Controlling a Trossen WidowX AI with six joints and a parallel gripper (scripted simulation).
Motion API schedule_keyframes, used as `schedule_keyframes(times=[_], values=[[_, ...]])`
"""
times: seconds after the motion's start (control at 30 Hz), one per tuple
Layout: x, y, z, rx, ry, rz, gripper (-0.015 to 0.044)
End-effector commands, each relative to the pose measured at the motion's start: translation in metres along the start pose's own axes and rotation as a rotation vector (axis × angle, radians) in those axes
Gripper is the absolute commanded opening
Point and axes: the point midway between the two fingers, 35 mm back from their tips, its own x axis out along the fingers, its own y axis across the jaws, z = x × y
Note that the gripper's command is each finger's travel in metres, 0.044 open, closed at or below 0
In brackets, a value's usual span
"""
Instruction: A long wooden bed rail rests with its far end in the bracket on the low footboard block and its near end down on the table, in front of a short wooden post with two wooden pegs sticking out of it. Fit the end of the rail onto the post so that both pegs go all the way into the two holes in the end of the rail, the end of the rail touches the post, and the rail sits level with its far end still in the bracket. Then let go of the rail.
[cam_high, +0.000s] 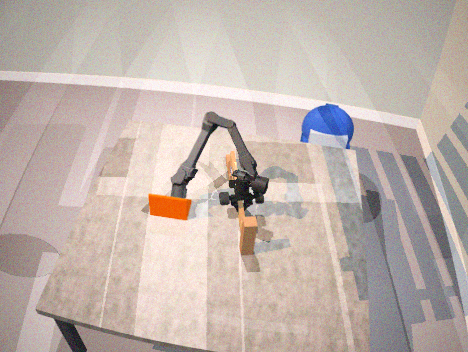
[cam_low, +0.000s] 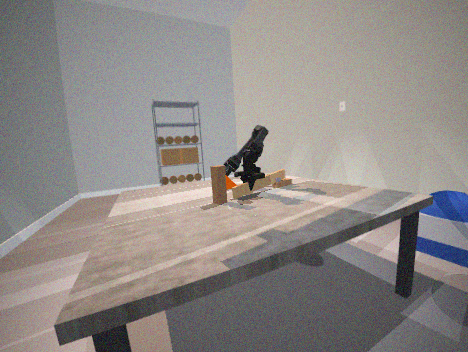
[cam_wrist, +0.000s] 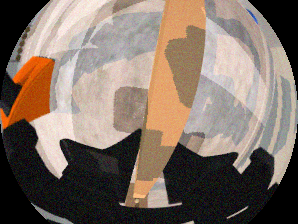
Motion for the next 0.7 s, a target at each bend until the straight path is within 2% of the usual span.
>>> schedule_keyframes(times=[0.0, 0.13, 0.17, 0.67], values=[[0.001, 0.0006, 0.0001, 0.005, -0.004, 0.001, 0.0053], [0.001, 0.0006, 0.0001, 0.005, -0.004, 0.001, 0.0026], [0.001, 0.0006, 0.0001, 0.005, -0.004, 0.001, 0.0], [-0.0016, 0.0006, -0.0002, 0.005, -0.004, 0.001, 0.0]])
